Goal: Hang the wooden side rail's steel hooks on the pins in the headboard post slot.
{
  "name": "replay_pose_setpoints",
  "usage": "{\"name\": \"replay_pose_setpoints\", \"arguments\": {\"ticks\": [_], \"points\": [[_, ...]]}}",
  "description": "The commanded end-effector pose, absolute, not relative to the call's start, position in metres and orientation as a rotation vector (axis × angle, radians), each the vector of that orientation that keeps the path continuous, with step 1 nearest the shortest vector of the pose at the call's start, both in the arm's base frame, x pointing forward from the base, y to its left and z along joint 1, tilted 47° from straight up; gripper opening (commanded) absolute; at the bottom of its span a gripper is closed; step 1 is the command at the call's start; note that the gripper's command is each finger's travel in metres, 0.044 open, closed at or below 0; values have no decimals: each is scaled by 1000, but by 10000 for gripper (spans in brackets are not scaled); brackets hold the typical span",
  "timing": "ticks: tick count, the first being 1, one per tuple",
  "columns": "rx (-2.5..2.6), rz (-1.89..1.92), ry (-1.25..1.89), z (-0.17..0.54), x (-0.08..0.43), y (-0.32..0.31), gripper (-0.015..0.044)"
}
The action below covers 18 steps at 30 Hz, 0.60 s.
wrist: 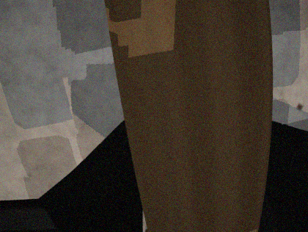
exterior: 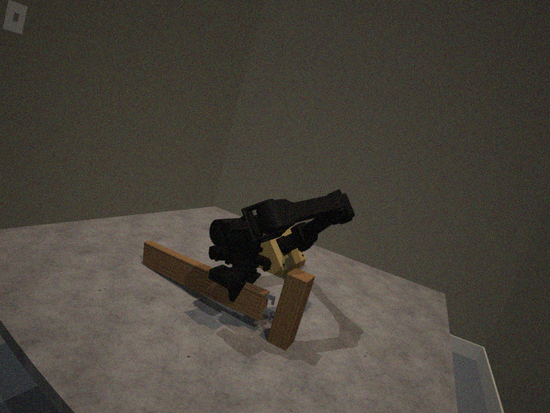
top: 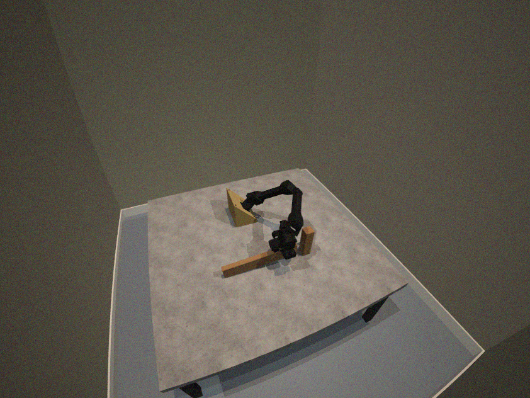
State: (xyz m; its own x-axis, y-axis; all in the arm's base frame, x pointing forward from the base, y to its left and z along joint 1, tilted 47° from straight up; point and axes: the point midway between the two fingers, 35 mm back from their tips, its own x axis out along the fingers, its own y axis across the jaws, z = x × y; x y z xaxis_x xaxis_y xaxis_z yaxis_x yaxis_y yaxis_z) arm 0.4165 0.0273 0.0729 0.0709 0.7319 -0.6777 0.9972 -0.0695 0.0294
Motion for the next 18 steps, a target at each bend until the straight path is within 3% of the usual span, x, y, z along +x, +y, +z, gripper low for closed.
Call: {"name": "replay_pose_setpoints", "arguments": {"ticks": [1, 18], "points": [[1863, -695, 1699, 77, 418, 26, 0], [1863, -695, 1700, 79, 417, 27, 0]]}}
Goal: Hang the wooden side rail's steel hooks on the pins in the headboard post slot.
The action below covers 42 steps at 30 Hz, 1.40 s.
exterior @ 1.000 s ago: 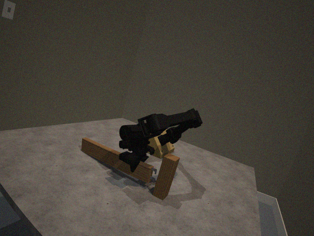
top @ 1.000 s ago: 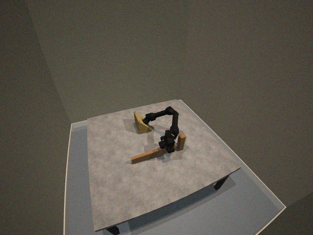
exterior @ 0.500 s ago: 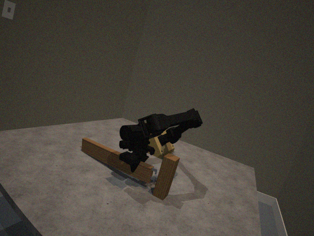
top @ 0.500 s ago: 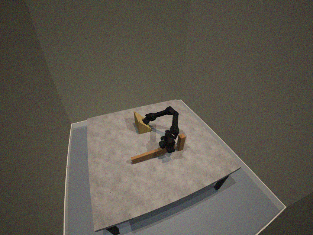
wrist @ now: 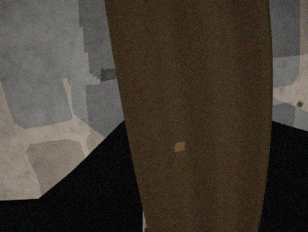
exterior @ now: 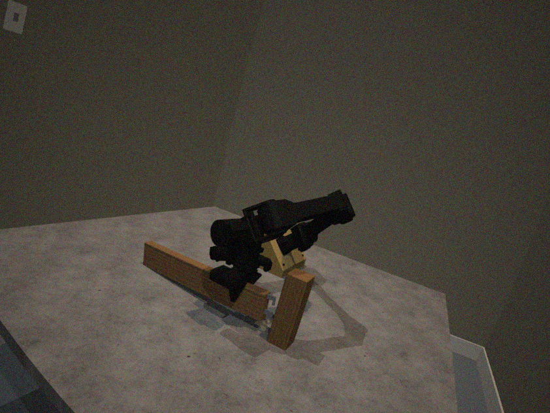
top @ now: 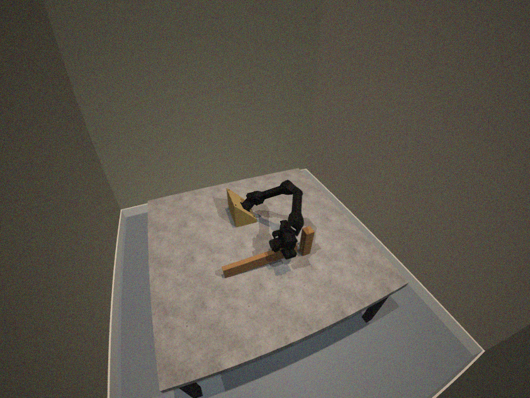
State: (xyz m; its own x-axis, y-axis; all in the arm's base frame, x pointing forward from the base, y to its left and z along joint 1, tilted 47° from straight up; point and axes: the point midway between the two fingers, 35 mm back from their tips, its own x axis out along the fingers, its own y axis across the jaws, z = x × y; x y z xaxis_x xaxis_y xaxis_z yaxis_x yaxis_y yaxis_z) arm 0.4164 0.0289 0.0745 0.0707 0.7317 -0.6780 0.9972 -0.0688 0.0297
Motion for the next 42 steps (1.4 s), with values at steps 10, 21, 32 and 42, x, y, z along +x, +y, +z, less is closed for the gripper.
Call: {"name": "replay_pose_setpoints", "arguments": {"ticks": [10, 21, 32, 42], "points": [[1863, -694, 1700, 80, 418, 28, 0], [1863, -694, 1700, 81, 418, 28, 0], [1863, -694, 1700, 81, 417, 30, 0], [1863, -694, 1700, 82, 418, 31, 0]]}}
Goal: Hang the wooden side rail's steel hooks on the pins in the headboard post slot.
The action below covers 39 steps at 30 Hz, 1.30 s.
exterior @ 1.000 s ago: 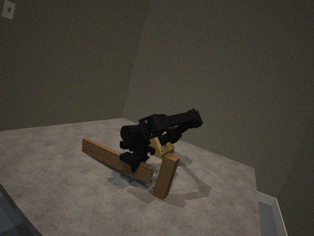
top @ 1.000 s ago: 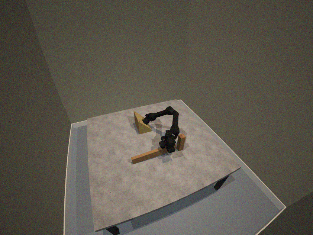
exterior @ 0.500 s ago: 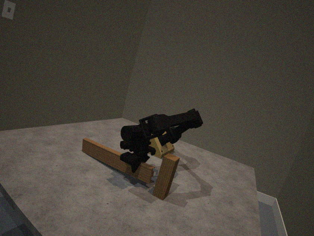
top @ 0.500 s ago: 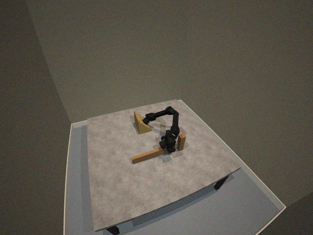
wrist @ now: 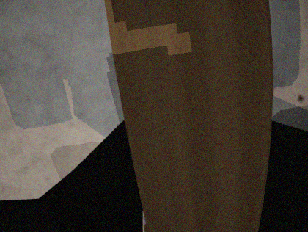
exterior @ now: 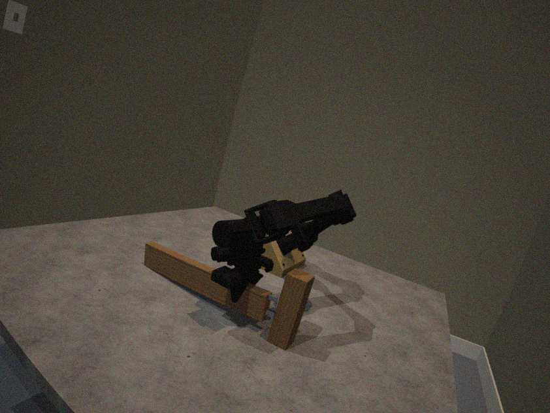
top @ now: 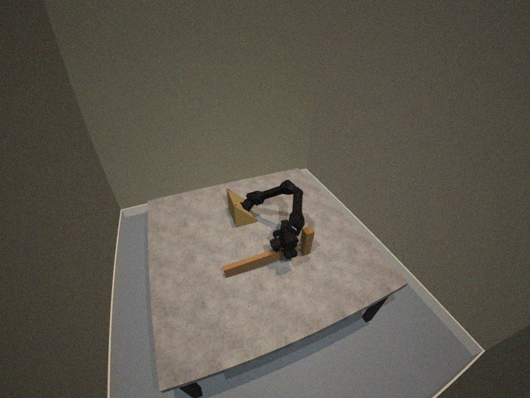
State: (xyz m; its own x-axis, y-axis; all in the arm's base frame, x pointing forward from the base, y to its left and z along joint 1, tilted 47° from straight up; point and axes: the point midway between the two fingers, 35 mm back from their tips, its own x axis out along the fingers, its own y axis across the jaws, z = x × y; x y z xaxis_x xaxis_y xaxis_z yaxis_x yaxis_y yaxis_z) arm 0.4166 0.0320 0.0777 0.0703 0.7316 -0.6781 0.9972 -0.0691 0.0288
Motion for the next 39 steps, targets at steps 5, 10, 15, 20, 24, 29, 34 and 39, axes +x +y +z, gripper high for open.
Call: {"name": "replay_pose_setpoints", "arguments": {"ticks": [5, 10, 15, 20, 24, 29, 34, 39], "points": [[1863, -694, 1700, 82, 418, 31, 0], [1863, -694, 1700, 83, 418, 31, 0], [1863, -694, 1700, 83, 417, 31, 0], [1863, -694, 1700, 84, 417, 32, 0], [1863, -694, 1700, 84, 417, 32, 0], [1863, -694, 1700, 84, 418, 33, 0], [1863, -694, 1700, 84, 418, 33, 0], [1863, -694, 1700, 85, 417, 34, 0]]}}
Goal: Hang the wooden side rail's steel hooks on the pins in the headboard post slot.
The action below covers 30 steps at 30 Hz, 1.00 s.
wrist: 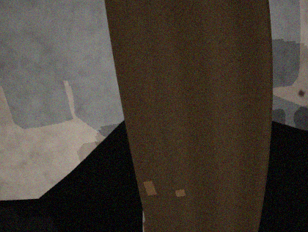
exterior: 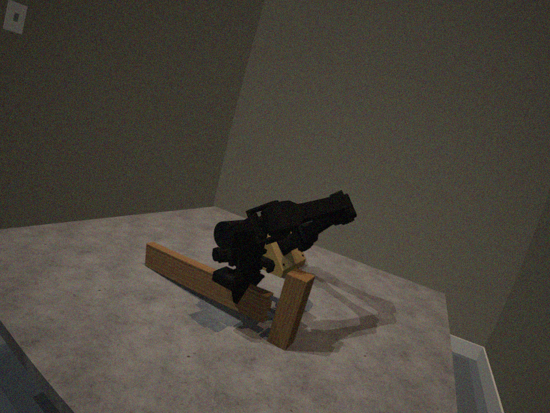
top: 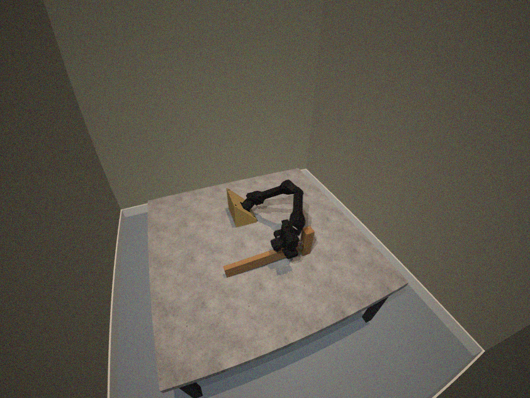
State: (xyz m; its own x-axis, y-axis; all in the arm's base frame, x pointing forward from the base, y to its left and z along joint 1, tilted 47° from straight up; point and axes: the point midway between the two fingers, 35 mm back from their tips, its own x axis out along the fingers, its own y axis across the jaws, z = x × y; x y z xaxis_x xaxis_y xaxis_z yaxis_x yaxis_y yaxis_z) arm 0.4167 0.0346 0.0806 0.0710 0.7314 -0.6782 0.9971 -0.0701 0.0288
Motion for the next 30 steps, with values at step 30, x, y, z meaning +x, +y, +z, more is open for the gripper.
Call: {"name": "replay_pose_setpoints", "arguments": {"ticks": [30], "points": [[1863, -694, 1700, 88, 418, 35, 0]]}}
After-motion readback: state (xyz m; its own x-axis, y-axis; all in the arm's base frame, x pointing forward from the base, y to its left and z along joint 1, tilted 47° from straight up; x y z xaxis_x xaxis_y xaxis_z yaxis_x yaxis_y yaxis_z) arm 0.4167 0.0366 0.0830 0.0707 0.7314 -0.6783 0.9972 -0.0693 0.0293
